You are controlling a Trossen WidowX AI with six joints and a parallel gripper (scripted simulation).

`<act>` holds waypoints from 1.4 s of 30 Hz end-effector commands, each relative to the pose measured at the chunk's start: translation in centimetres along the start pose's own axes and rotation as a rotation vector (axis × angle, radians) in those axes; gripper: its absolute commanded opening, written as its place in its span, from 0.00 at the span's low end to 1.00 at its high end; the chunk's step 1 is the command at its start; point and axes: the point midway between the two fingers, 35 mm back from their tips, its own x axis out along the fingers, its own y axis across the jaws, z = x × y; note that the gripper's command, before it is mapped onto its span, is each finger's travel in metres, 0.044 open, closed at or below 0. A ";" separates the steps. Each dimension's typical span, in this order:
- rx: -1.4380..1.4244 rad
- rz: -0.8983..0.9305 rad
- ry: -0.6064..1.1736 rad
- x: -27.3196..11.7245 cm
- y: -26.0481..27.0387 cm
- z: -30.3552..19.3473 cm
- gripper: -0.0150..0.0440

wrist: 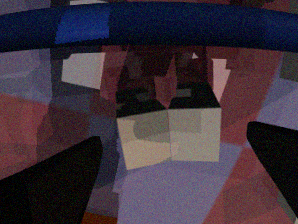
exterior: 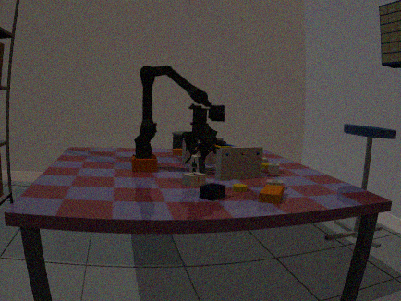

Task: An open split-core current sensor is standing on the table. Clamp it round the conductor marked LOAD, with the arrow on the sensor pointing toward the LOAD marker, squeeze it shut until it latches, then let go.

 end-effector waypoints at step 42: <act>-0.004 0.005 -0.001 -11.4 -0.2 0.3 0.25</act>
